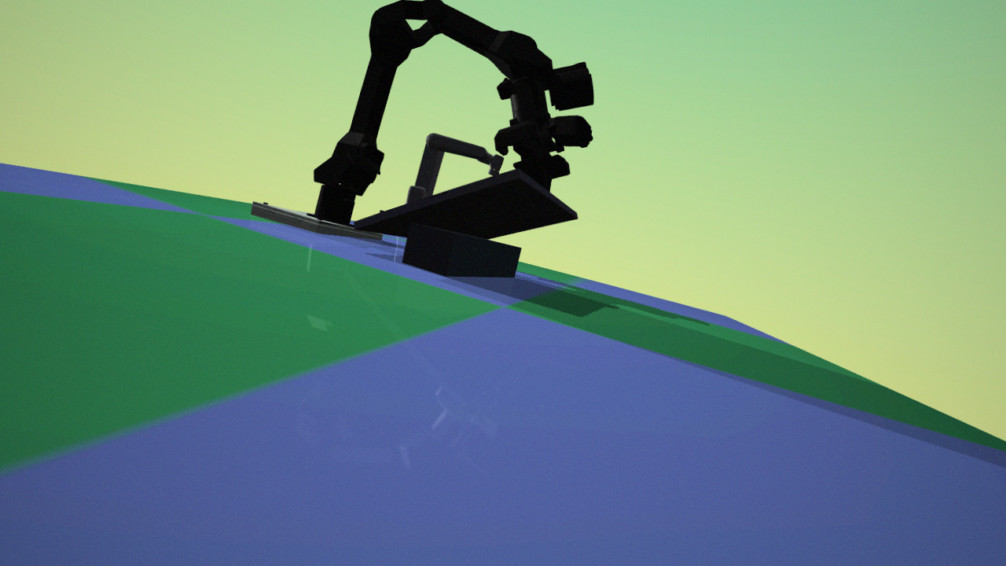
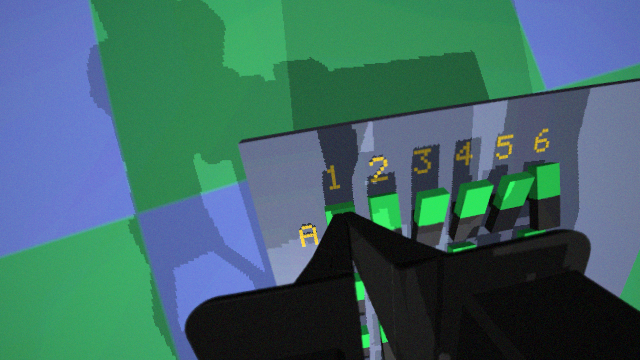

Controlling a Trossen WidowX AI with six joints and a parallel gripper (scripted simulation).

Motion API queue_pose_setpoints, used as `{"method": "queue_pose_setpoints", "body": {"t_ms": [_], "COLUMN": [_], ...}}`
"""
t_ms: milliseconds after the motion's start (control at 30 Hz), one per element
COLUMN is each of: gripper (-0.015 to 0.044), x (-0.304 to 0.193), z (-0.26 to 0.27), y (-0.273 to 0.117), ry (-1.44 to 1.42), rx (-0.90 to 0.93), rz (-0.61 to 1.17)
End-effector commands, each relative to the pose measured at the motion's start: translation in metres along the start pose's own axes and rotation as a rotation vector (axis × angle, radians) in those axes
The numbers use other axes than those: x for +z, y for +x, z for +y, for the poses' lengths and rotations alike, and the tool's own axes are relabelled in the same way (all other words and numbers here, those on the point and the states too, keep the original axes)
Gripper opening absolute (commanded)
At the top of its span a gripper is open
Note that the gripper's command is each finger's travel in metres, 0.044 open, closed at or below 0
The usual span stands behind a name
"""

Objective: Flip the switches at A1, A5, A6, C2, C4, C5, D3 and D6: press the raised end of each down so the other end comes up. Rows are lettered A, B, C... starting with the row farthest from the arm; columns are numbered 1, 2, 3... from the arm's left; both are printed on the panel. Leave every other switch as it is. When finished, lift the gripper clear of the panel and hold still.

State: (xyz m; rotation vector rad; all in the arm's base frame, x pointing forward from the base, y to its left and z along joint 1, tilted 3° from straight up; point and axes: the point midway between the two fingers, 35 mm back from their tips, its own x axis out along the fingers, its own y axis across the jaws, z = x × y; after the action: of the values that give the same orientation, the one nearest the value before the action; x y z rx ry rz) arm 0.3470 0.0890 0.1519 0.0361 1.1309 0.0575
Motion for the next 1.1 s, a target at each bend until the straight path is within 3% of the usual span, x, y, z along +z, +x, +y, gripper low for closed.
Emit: {"method": "queue_pose_setpoints", "body": {"t_ms": [0,200,367,533,767,967,1067], "gripper": [0.0,0.0,0.0,0.0,0.0,0.0,0.0], "x": [-0.001,0.0,-0.003,-0.002,-0.002,-0.002,-0.001], "z": [0.001,0.0,0.0,-0.008,-0.085,-0.087,-0.087], "y": [0.002,-0.002,-0.063,-0.062,-0.063,-0.061,-0.041], "ry": [-0.004,0.0,-0.004,-0.004,-0.008,-0.008,-0.009], "rx": [0.003,0.0,0.003,0.002,-0.005,-0.006,-0.005], "rz": [0.005,0.0,-0.019,-0.017,-0.018,-0.018,-0.004]}}
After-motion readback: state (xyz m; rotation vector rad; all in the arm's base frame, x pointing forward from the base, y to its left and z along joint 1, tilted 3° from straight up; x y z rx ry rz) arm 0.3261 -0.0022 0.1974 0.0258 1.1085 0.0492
